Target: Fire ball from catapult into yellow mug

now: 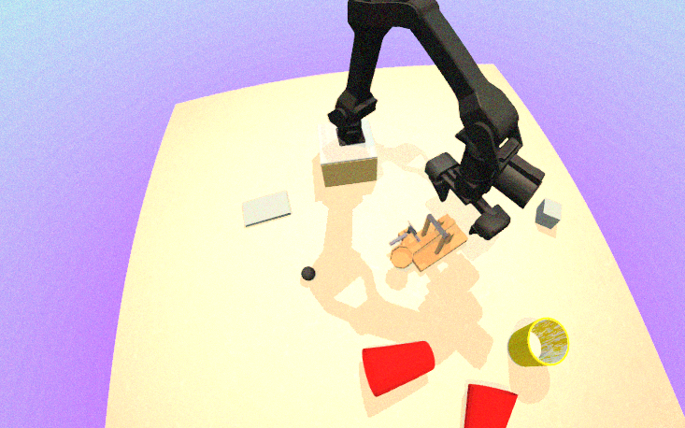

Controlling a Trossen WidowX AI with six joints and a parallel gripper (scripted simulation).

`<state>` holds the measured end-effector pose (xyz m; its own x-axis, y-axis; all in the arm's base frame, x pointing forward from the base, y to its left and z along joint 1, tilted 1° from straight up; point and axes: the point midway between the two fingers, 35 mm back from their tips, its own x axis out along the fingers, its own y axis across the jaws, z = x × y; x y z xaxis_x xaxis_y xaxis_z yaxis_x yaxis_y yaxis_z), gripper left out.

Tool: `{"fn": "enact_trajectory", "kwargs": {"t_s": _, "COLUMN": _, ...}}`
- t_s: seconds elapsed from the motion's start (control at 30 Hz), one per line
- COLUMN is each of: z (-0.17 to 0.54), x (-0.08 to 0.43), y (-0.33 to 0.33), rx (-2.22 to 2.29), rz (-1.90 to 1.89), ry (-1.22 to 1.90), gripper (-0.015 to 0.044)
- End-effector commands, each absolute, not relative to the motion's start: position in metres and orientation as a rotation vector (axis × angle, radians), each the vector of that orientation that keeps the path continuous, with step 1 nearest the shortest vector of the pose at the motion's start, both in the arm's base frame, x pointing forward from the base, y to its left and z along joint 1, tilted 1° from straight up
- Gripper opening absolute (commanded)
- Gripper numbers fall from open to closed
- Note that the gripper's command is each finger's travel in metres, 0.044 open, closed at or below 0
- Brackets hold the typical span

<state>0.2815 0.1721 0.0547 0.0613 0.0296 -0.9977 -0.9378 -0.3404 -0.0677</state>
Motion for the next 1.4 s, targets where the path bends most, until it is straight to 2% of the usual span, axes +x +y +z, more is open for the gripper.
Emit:
{"fn": "enact_trajectory", "kwargs": {"t_s": 0.0, "z": 0.033, "x": 0.278, "y": 0.169, "rx": -1.481, "rz": 1.434, "ry": 0.982, "gripper": 0.044}}
{"fn": "enact_trajectory", "kwargs": {"t_s": 1.23, "z": -0.021, "x": 0.279, "y": 0.169, "rx": -1.481, "rz": 1.435, "ry": 0.982, "gripper": 0.044}}
{"fn": "enact_trajectory", "kwargs": {"t_s": 1.37, "z": -0.017, "x": 0.28, "y": 0.17, "rx": -1.475, "rz": 1.432, "ry": 0.983, "gripper": 0.0335}}
